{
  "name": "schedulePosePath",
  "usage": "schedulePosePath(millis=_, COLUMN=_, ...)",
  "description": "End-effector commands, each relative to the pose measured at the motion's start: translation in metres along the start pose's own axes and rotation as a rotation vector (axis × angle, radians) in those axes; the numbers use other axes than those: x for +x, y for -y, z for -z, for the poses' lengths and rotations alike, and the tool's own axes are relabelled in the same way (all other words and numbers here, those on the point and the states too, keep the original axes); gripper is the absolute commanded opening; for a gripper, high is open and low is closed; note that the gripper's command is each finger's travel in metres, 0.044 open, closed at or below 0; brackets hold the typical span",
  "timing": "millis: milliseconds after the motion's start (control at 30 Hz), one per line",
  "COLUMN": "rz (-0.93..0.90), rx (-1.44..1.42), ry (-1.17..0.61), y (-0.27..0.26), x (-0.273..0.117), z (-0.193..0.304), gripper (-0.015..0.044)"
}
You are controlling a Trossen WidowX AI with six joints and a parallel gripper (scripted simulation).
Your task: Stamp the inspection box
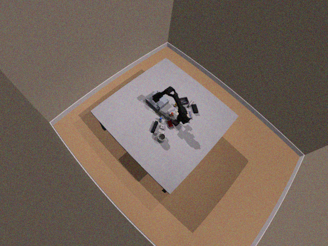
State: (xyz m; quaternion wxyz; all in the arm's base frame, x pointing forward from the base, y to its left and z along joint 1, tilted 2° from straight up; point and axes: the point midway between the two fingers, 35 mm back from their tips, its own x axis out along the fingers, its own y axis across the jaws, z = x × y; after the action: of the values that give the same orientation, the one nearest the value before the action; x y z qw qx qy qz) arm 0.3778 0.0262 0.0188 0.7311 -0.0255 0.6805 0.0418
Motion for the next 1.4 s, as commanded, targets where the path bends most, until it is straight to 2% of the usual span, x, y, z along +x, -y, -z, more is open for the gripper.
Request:
schedulePosePath(millis=0, rz=-0.004, rx=-0.004, ry=-0.012, y=0.0, x=0.007, z=0.003, gripper=0.0218)
schedulePosePath(millis=233, rz=-0.004, rx=-0.004, ry=-0.012, y=0.0, x=0.007, z=0.003, gripper=0.0218)
schedulePosePath(millis=667, rz=0.0, rx=0.0, ry=-0.007, y=0.0, x=0.005, z=0.002, gripper=0.0132)
schedulePosePath(millis=833, rz=0.0, rx=0.0, ry=-0.007, y=0.0, x=0.004, z=0.002, gripper=0.0)
schedulePosePath(millis=1367, rz=0.0, rx=0.0, ry=-0.007, y=0.0, x=-0.004, z=0.001, gripper=0.0)
